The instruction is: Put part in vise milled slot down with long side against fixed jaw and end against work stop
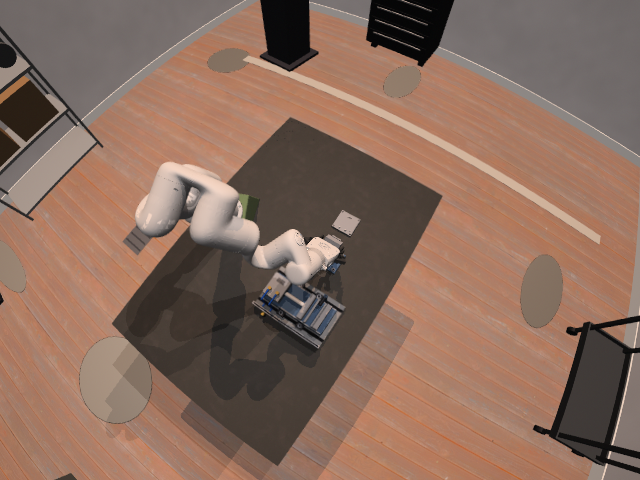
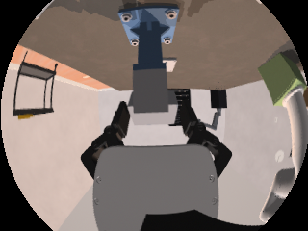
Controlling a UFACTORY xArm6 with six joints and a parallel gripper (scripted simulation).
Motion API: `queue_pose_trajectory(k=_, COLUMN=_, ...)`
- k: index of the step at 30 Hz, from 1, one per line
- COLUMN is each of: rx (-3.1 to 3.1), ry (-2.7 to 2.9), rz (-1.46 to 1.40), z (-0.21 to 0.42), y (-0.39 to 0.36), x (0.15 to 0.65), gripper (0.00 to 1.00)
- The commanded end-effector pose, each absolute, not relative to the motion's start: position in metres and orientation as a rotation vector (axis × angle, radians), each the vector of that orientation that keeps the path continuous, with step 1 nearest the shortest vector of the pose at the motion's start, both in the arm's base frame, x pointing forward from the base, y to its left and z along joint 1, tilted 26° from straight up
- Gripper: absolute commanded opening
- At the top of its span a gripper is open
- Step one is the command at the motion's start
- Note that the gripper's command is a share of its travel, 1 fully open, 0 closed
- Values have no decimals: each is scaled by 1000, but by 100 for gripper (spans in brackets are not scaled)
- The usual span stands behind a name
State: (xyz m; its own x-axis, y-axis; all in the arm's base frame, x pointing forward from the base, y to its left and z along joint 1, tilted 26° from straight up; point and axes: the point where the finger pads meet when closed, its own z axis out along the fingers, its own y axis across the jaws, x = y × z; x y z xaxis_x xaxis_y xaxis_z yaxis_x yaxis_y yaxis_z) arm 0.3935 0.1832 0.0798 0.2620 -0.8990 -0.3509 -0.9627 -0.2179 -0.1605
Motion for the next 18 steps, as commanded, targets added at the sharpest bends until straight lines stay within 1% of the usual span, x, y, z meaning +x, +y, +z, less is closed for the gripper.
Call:
queue_pose_trajectory(k=1, rx=-2196, ry=1699, rz=257, z=81, y=184, x=394, gripper=89)
queue_pose_trajectory(k=14, rx=-2196, ry=1699, rz=257, z=81, y=184, x=394, gripper=89)
queue_pose_trajectory(k=15, rx=-2196, ry=1699, rz=257, z=81, y=184, x=394, gripper=0)
queue_pose_trajectory(k=18, rx=-2196, ry=1699, rz=257, z=81, y=184, x=394, gripper=0)
